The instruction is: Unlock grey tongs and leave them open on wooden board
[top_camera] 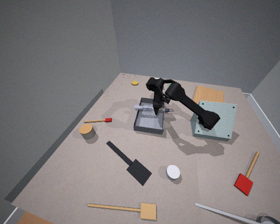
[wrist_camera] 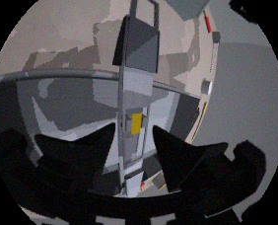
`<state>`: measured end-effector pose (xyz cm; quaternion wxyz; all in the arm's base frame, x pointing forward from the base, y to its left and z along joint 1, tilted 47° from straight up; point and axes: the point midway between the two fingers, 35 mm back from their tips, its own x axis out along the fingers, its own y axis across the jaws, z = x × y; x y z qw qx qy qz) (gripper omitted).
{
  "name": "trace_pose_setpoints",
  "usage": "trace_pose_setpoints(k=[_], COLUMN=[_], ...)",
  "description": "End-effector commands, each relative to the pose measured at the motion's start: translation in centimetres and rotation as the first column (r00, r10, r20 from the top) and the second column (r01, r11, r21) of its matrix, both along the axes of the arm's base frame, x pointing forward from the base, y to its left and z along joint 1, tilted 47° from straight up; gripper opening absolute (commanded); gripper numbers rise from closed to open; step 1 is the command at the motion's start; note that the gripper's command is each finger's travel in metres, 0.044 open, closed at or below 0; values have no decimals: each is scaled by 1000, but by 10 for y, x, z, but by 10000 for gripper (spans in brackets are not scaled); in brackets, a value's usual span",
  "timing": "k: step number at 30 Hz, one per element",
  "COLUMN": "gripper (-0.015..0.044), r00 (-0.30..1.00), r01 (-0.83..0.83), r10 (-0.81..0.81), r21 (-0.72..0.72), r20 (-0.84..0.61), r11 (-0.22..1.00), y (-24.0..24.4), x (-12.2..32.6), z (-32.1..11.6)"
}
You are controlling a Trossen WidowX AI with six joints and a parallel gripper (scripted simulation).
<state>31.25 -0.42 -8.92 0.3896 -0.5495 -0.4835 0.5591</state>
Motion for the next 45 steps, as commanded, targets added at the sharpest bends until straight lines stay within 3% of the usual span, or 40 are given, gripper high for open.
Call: trace_pose_setpoints(k=[1,4,14,21,28,39,45], gripper=[181,103,36,-148,-150,-150,-150], r00=[1000,1000,1000,1000,996,996,999], r01=[0,0,0,10,86,82,50], r10=[0,0,0,-10,-89,-85,-51], r21=[-1,-1,-1,-10,-89,-99,-200], r20=[2,2,2,-1,-24,-22,-4], r11=[1000,1000,1000,1000,992,992,979], y=[0,0,0,-7,-56,-55,-54], x=[0,0,0,1,0,0,-1], z=[0,0,0,6,55,54,51])
